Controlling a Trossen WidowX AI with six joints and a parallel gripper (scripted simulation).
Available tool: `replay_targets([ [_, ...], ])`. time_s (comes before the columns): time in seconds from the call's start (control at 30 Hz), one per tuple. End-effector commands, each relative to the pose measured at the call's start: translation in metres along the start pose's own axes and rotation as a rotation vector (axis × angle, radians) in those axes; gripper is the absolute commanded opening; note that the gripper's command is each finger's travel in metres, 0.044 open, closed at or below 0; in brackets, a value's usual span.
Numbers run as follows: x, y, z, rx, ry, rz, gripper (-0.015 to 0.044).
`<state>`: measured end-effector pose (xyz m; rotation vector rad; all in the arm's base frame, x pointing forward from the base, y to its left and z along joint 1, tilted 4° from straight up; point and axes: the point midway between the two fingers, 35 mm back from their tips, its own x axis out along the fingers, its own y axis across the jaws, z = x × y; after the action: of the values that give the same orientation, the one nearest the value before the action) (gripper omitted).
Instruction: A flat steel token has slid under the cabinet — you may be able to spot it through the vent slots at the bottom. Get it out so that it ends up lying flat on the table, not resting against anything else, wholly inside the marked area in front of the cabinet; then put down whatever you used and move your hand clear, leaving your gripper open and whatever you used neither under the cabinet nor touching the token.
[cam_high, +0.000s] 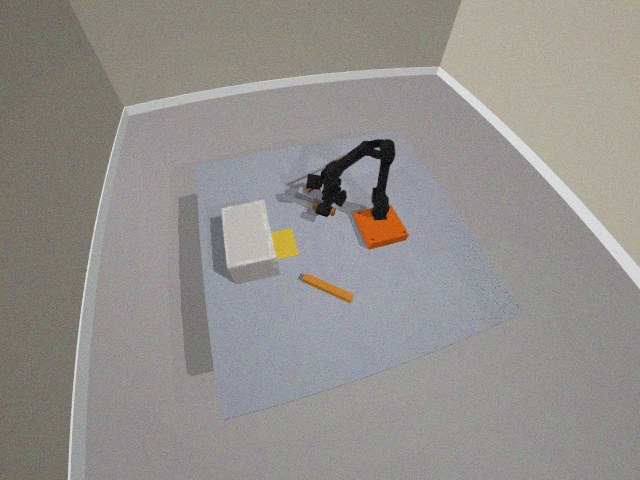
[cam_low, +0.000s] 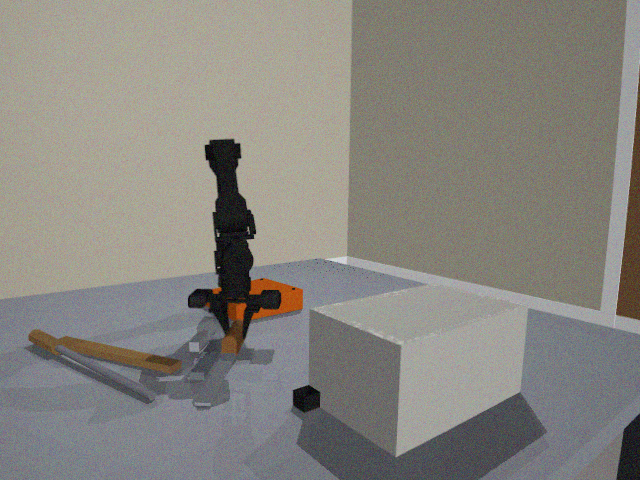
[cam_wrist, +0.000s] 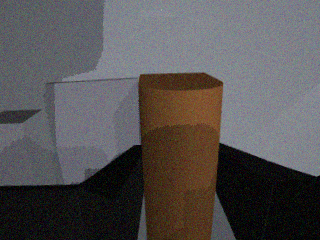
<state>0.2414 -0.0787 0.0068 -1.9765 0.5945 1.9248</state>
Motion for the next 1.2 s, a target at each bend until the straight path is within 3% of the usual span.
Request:
replay_targets([
  [0.0, -0.0001, 0.0001, -0.0004, 0.003, 0.002, 0.001, 0.0],
  [0.2, -0.0001, 0.0, -0.0002, 0.016, 0.001, 0.001, 0.0],
  [0.43, -0.0001, -0.0001, 0.0, 0.005, 0.0, 0.0, 0.0184],
  [0.63, -0.0001, -0.0001, 0.0, 0.005, 0.0, 0.0, 0.02],
  [0.73, -0.0001, -0.0001, -0.0001, 0.008, -0.005, 0.002, 0.027],
  [1.17, -0.0086, -0.0003, 0.0017, 0.006, -0.005, 0.002, 0.027],
])
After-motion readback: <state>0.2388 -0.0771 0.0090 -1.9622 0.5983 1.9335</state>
